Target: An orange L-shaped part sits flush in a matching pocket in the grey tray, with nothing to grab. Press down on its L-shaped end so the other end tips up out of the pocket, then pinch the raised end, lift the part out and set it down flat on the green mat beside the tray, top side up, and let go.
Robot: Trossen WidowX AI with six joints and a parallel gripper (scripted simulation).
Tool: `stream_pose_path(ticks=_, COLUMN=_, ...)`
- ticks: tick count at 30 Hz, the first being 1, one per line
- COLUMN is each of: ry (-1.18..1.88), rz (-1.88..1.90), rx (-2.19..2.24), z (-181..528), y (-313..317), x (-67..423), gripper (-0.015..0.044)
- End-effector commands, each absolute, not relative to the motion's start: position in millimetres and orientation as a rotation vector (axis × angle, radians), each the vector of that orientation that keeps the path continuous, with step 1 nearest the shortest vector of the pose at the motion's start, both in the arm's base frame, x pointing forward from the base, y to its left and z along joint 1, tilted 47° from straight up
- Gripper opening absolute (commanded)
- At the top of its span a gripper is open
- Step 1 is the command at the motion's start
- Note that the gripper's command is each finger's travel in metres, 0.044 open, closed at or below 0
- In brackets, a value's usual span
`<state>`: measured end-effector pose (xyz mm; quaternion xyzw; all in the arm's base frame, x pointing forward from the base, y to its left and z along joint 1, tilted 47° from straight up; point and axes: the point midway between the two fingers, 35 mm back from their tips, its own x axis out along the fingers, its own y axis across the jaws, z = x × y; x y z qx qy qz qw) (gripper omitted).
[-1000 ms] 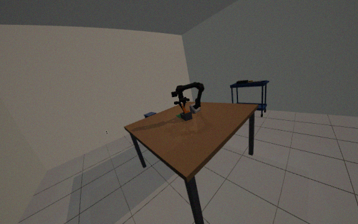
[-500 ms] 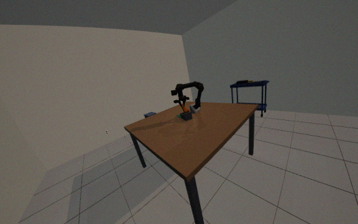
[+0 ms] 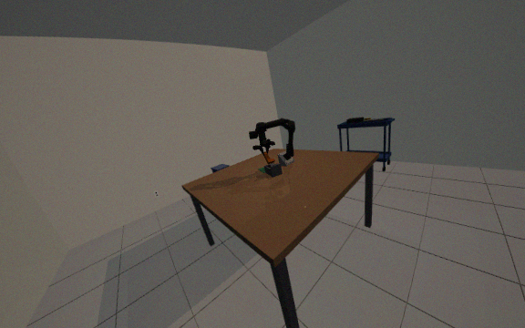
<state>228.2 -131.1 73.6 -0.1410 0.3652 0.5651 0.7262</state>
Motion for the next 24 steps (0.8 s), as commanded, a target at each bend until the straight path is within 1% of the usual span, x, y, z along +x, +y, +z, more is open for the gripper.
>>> stream_pose_path(ticks=1, ry=0.806, rz=1.253, rx=-0.304, z=57.5, y=-141.8, x=217.9, gripper=0.0000)
stream_pose_path(ticks=19, ry=0.810, rz=1.252, rx=-0.307, z=-1.3, y=-193.2, x=175.7, gripper=0.0000)
stream_pose_path(ticks=24, ry=0.810, rz=1.252, rx=-0.307, z=-3.7, y=-195.3, x=173.9, gripper=0.0000)
